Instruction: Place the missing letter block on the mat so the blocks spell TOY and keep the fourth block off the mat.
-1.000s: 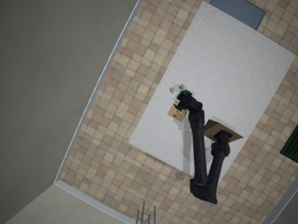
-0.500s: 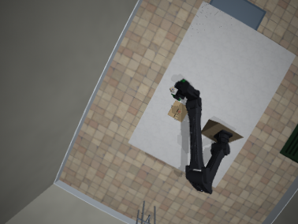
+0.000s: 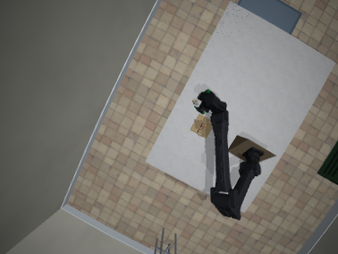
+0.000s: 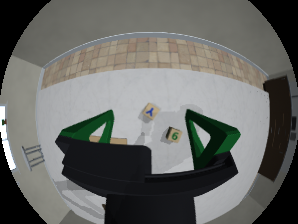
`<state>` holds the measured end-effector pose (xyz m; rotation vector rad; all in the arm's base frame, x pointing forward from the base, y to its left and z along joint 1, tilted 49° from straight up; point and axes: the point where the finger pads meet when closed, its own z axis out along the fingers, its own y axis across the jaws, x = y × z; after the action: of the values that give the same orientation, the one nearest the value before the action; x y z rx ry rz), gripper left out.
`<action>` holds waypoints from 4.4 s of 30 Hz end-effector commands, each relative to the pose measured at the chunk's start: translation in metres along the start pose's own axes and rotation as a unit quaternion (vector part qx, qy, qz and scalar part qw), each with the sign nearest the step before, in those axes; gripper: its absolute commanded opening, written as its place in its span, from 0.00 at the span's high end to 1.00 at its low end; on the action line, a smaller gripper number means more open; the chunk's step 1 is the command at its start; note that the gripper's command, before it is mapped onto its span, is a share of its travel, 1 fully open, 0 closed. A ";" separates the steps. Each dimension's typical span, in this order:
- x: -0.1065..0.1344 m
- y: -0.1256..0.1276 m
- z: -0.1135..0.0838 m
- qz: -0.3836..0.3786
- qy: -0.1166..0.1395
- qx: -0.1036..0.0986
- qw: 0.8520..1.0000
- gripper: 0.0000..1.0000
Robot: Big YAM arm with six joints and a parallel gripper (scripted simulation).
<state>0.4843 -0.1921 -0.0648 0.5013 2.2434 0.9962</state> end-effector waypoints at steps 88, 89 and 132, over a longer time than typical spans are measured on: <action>0.014 -0.057 -0.035 -0.031 -0.015 0.001 0.999 0.00; 0.013 -0.057 -0.036 -0.033 -0.016 0.001 0.999 0.00; 0.013 -0.056 -0.036 -0.033 -0.016 0.001 0.999 0.00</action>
<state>0.4235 -0.2249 -0.1077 0.5037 2.2326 0.9844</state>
